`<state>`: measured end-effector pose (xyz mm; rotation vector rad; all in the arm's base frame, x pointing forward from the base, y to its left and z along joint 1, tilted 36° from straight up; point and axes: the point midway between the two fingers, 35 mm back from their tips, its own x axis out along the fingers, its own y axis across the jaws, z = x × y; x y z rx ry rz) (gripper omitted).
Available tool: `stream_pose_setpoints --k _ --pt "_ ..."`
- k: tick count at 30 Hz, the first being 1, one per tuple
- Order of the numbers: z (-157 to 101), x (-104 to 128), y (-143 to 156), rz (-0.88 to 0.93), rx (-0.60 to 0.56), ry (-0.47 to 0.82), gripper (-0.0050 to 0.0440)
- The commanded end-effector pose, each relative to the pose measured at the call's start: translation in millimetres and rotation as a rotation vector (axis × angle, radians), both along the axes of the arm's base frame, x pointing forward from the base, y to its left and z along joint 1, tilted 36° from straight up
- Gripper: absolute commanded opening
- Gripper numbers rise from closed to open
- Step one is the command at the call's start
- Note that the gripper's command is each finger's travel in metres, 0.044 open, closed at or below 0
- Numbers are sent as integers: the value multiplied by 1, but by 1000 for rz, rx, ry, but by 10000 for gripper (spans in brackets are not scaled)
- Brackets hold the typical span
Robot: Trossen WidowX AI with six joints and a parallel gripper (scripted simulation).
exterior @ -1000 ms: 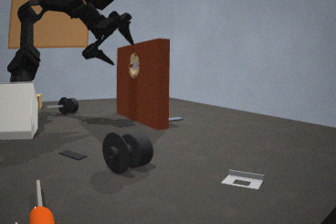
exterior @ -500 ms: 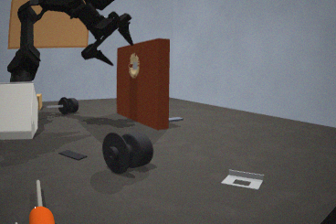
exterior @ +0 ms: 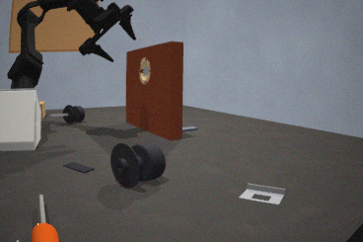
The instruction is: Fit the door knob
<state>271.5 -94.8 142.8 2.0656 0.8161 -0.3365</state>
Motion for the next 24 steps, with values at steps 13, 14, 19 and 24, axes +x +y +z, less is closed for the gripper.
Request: stream_pose_setpoints --k 13,14,19,24 --pt "7 -7 1 41 -31 8 440" --pt "6 -4 6 68 -54 14 440" --pt "11 11 8 134 -244 -18 440" --pt "30 38 8 201 -538 -98 440"
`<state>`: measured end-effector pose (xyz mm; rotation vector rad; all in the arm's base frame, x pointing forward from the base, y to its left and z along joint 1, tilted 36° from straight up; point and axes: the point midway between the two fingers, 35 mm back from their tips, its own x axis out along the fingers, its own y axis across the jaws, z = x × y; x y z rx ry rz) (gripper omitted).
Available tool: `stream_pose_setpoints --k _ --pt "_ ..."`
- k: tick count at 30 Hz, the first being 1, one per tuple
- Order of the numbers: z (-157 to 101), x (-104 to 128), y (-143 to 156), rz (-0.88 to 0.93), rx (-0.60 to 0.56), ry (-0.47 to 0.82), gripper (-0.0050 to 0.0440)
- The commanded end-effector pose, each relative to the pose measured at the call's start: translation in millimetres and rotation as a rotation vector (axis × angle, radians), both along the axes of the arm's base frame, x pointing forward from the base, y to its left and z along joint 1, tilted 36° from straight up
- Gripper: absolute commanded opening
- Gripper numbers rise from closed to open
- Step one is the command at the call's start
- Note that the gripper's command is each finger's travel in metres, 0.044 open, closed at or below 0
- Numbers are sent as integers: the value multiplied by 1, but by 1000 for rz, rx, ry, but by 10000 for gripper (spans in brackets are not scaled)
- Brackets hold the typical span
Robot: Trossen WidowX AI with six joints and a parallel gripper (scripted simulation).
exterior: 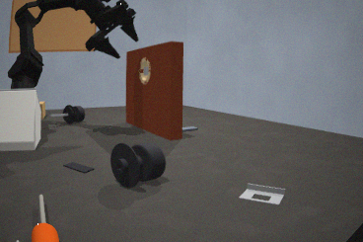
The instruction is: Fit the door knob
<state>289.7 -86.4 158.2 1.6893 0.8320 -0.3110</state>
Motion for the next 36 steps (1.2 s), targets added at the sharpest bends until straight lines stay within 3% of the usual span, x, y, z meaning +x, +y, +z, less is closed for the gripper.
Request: stream_pose_setpoints --k 1,7,10,16,21,24,27,31,36 --pt "19 23 -1 54 -262 -80 440" --pt "62 56 8 37 -491 -199 440" --pt "68 63 12 31 -505 -219 440" --pt "118 110 54 -28 -545 -385 440" --pt "166 136 103 -91 -507 -546 440" --pt "185 142 125 -115 -475 -610 440" --pt "188 143 134 -113 -470 -625 440" --pt "209 143 194 -102 -418 -722 440" --pt "233 126 269 -97 -313 -827 440"
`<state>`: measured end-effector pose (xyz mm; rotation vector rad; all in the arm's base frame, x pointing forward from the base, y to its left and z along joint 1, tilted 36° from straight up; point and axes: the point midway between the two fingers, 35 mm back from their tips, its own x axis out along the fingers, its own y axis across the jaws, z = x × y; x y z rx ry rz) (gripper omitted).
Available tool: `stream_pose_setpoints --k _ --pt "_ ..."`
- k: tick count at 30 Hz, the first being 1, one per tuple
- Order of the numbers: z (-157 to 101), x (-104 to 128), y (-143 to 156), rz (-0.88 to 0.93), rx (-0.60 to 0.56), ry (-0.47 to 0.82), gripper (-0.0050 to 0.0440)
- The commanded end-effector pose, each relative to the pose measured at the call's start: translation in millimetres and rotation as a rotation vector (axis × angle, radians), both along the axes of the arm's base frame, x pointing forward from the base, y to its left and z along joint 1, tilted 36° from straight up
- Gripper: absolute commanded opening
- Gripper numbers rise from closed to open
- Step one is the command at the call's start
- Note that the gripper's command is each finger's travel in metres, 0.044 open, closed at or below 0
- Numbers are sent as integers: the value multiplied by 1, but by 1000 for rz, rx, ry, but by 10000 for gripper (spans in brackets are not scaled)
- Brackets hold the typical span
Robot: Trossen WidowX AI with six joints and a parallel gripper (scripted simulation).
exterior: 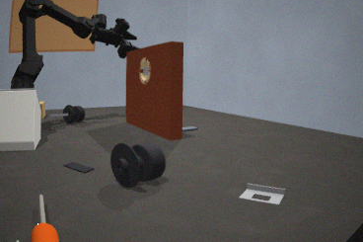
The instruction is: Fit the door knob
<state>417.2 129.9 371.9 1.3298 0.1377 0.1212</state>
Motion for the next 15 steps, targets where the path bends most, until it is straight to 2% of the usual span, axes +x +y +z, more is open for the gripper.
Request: stream_pose_setpoints --k 1,5,7,11,15 --pt "24 -7 67 27 76 -95 440" --pt "40 -35 121 74 171 -150 440" --pt "40 -35 121 74 171 -150 440" --pt "56 -80 177 131 303 -188 440" --pt "66 -125 216 178 426 -193 440"
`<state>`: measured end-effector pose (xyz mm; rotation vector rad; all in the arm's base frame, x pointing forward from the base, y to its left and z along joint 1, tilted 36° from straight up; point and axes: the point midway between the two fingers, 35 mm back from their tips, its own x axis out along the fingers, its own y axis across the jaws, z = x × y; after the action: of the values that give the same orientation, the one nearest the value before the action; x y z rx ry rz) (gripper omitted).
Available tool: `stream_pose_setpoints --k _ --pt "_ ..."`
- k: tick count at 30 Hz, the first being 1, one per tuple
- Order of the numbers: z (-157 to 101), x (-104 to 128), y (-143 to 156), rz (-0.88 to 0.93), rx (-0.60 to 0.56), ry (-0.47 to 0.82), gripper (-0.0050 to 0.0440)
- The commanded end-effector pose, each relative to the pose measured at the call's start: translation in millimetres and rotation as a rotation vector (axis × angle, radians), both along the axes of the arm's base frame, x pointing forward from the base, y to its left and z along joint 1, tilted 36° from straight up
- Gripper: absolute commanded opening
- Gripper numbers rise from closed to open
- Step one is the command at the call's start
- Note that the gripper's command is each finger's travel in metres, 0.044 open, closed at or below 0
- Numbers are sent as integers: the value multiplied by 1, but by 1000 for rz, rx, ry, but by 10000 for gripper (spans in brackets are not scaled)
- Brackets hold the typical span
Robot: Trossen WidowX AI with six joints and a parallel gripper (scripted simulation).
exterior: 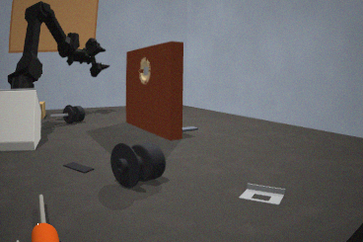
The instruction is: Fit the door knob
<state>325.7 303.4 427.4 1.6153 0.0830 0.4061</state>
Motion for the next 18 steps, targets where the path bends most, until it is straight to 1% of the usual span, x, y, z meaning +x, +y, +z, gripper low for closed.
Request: stream_pose_setpoints --k 1,7,9,12,14,16,18 --pt "12 -47 52 37 140 -14 440" --pt "19 -128 93 129 322 38 440" --pt "19 -128 93 129 322 38 440" --pt "18 -180 108 183 424 96 440" --pt "17 -204 113 208 469 129 440" --pt "17 -216 115 221 491 147 440" --pt "17 -218 115 222 493 149 440"
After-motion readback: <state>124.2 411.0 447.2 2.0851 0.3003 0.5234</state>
